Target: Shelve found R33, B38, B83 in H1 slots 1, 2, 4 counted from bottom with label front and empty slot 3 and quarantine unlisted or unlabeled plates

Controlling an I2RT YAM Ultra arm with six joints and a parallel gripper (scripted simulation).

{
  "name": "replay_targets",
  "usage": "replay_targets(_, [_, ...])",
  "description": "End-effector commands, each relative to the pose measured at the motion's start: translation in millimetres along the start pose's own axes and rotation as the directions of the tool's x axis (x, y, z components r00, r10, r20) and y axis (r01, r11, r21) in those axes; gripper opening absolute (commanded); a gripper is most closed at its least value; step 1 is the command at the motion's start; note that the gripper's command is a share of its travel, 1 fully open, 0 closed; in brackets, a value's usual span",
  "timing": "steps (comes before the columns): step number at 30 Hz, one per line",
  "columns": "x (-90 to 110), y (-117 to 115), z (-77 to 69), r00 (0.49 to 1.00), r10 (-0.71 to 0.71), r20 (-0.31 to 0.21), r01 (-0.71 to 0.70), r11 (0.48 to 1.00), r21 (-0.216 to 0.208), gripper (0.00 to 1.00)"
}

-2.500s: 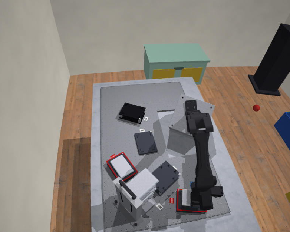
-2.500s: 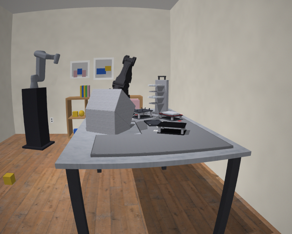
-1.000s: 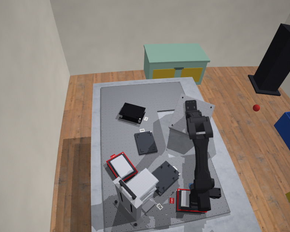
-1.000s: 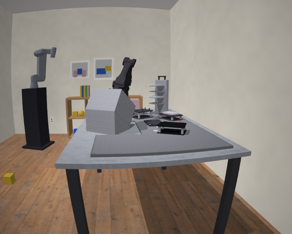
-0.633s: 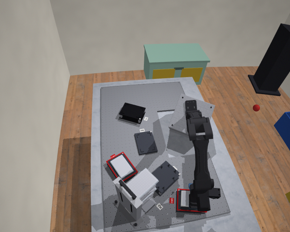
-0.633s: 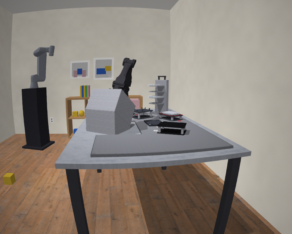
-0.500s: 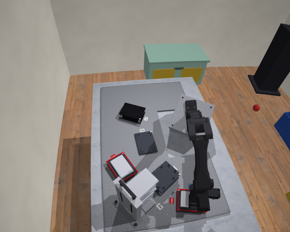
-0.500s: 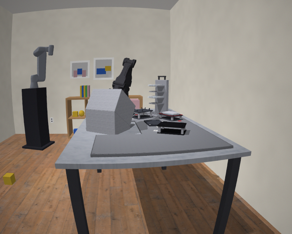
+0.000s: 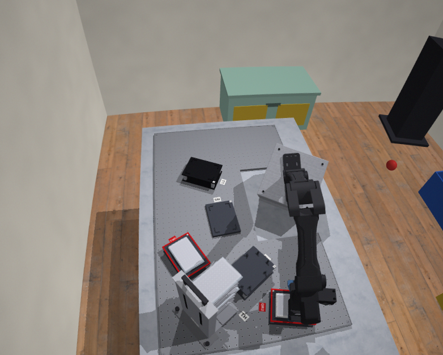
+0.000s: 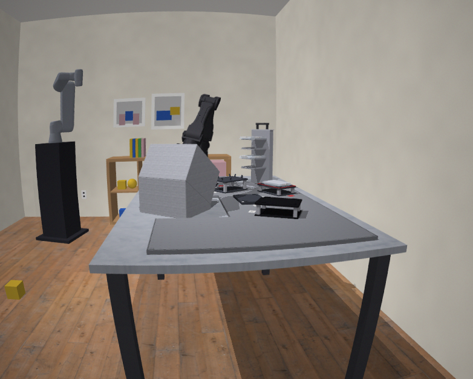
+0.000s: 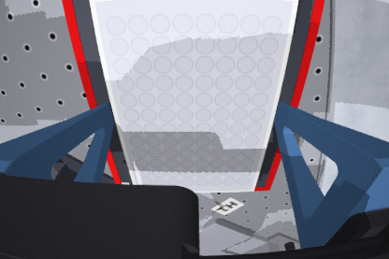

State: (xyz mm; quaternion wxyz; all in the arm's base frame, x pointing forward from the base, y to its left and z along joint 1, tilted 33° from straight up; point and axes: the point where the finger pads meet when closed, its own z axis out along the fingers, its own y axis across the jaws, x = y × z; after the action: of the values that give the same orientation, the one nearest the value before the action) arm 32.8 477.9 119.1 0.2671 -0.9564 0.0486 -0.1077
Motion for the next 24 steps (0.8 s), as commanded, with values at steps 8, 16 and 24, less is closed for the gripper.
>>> replay_targets(8, [-4,-11,-29.5,1.0,0.005,0.022,-0.006,0.999,0.036,1.0])
replay_targets(16, [-2,-11,-50.1,1.0,0.006,0.014,-0.007,0.999,0.039,1.0])
replay_targets(24, [-1,-10,-77.0,1.0,0.006,0.013,-0.007,0.999,0.039,1.0])
